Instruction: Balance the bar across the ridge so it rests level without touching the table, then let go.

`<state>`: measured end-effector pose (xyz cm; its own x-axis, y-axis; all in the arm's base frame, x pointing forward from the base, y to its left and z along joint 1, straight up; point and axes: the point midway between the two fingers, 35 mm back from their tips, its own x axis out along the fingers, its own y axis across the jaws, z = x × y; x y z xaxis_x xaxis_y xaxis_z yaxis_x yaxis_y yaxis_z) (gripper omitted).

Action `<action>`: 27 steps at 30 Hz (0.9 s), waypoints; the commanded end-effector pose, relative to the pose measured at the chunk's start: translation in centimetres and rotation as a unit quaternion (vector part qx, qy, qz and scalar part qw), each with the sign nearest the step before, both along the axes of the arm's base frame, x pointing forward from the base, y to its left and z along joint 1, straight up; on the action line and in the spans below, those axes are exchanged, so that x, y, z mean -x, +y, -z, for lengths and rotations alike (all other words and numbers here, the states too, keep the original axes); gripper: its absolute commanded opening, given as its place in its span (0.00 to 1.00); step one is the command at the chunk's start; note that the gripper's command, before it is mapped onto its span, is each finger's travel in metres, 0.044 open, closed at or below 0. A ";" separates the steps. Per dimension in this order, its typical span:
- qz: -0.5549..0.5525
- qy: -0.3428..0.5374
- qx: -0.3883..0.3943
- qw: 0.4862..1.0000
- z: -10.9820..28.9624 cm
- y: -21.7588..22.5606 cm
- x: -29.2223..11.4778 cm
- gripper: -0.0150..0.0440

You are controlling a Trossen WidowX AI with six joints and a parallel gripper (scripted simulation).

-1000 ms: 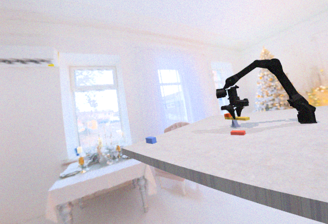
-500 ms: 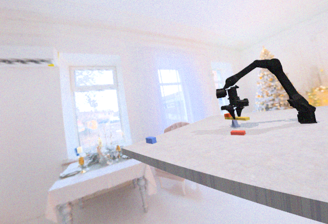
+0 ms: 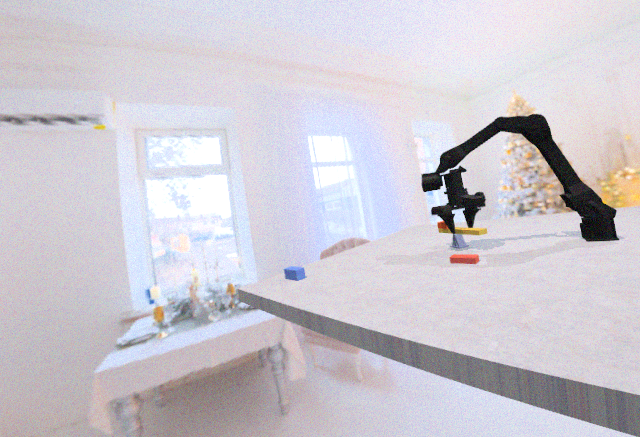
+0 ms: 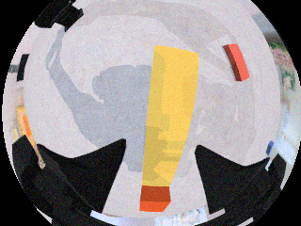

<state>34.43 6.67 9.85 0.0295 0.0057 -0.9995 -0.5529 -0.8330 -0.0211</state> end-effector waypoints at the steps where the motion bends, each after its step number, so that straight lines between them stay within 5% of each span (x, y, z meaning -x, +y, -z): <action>1: 0.000 0.000 0.000 1.000 0.0 0.0 0.0 1.00; 5: 0.000 0.000 0.000 1.000 -0.7 0.0 -0.1 1.00; 14: 0.000 0.000 0.000 1.000 -9.8 0.0 0.2 1.00; 27: 0.000 0.000 0.000 1.000 -10.0 0.0 0.3 1.00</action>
<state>34.18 6.63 19.81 0.0310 0.0066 -0.9995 -0.5527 -0.8331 -0.0227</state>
